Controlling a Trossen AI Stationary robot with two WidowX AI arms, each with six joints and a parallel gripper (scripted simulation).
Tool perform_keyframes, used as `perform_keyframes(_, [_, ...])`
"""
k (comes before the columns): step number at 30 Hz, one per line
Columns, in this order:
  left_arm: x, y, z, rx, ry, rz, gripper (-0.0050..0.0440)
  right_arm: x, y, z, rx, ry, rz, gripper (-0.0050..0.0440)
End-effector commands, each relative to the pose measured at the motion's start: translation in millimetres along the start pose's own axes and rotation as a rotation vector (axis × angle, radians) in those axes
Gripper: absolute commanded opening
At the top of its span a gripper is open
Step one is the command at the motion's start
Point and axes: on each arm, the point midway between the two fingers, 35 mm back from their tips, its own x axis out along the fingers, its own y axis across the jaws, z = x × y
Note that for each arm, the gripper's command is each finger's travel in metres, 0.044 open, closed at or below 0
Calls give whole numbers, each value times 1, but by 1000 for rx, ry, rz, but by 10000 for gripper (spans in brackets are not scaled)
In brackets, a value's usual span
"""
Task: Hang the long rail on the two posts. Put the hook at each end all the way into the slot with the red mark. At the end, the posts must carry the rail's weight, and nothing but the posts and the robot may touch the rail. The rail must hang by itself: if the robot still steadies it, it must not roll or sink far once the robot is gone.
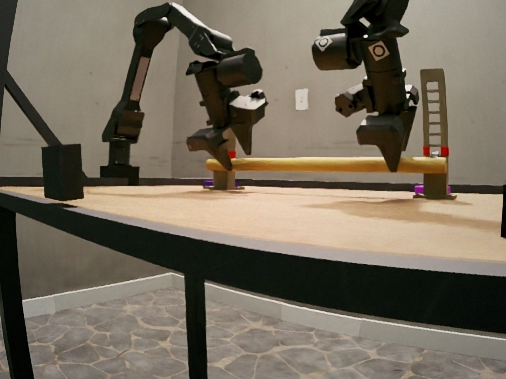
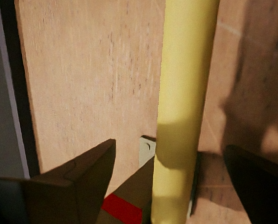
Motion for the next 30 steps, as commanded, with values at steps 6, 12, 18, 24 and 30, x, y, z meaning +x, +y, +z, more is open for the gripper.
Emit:
perform_keyframes(6, [-8,2,5,-7,-17,1,341,-11,-5,7,18,-27,-11,352])
perform_keyframes(12, [-26,3,5,-14,-28,0,341,-27,-6,8,22,-35,-11,334])
perform_keyframes(18, [-43,3,5,-14,-28,-1,325,-63,-6,7,23,-36,-8,334])
perform_keyframes(24, [-64,3,5,-14,-28,-4,349,-69,-3,6,16,-25,-6,334])
perform_keyframes(30, [-81,-17,10,-102,-114,-86,440,-76,3,8,31,-95,29,334])
